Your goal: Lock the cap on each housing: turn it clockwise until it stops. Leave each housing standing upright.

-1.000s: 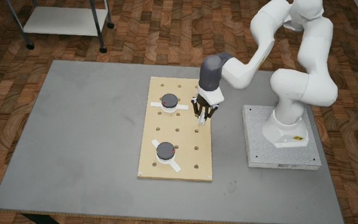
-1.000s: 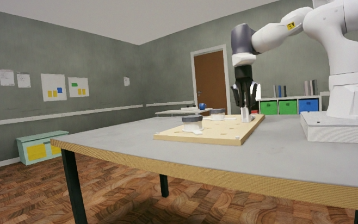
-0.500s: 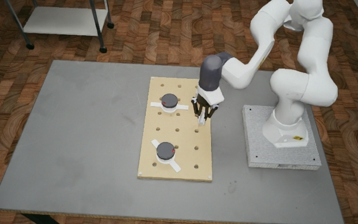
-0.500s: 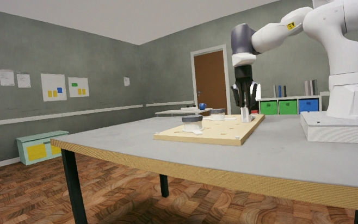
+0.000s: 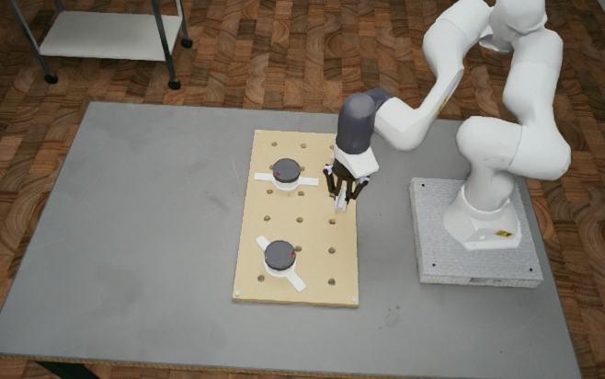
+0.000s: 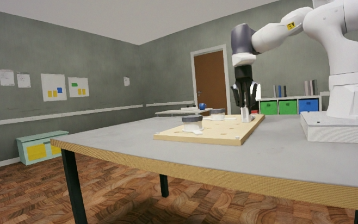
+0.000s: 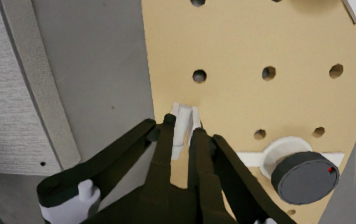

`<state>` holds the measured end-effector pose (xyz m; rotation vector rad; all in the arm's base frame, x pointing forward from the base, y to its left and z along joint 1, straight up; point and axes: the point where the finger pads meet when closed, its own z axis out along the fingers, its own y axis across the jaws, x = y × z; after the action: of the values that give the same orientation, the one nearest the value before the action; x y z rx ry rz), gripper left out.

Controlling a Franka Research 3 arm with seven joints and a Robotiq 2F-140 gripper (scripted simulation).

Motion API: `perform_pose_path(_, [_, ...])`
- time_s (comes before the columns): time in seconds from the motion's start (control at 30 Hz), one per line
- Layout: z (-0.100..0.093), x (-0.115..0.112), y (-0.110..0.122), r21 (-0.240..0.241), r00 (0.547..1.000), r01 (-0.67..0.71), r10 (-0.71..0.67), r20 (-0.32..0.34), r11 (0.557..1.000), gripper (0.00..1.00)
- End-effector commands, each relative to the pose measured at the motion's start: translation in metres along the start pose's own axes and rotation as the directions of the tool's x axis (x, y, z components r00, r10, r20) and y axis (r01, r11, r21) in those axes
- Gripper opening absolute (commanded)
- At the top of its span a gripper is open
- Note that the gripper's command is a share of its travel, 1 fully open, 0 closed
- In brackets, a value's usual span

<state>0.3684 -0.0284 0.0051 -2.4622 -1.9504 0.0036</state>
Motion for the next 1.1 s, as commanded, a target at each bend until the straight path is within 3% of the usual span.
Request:
perform_pose_path(0.0, [0.0001, 0.0004, 0.0009, -0.002, 1.000, -0.005, 0.005, -0.001, 1.000, 0.10])
perform_pose_path(1.07, [-0.0058, 0.0004, 0.0009, -0.002, 1.000, -0.005, 0.005, -0.001, 1.000, 0.10])
